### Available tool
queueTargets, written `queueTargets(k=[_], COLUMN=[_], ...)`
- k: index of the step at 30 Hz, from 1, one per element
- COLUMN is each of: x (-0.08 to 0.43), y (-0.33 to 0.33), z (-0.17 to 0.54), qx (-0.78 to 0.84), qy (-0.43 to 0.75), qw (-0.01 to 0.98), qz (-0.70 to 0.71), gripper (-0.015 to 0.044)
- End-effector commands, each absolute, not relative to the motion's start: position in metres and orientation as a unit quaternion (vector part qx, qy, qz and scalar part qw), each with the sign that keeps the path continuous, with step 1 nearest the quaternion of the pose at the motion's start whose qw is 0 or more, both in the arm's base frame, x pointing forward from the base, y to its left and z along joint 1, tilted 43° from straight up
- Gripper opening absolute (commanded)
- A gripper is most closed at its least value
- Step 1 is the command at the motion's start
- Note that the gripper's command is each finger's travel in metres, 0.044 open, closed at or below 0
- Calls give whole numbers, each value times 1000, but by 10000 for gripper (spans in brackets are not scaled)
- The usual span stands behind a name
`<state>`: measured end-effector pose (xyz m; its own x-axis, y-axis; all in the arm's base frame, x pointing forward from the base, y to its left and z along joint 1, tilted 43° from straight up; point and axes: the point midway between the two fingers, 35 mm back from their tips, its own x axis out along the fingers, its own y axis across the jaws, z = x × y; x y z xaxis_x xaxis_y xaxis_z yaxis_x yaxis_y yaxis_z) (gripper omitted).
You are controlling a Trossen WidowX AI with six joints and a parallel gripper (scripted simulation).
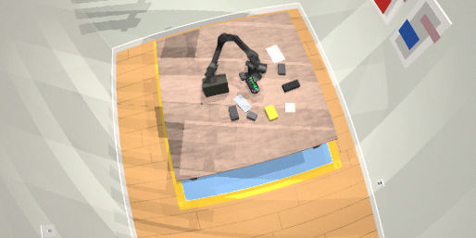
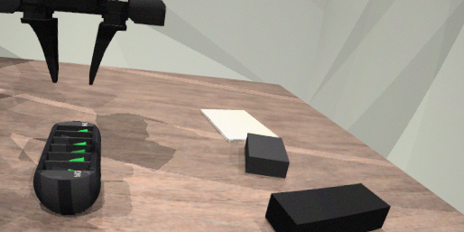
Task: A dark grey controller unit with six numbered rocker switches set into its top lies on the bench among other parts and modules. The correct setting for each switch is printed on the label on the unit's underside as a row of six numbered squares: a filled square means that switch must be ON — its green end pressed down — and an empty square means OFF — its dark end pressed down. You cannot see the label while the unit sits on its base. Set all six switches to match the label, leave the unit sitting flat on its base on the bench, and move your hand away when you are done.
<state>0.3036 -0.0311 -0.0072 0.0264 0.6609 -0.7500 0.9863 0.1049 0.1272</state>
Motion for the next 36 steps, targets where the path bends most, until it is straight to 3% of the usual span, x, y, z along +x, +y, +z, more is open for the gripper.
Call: queueTargets(k=[1,5,14,31,33,36], x=[303,303,303,304,304,298], y=[-32,-32,-32,-31,-31,-28], z=[-7,-7,-7,-7,-7,-17], qx=[624,624,624,627,627,627], qy=[658,658,658,657,657,658], qw=[349,349,349,347,347,347], qz=[-235,-235,-235,-234,-234,-233], gripper=[99,0,0,440,440,361])
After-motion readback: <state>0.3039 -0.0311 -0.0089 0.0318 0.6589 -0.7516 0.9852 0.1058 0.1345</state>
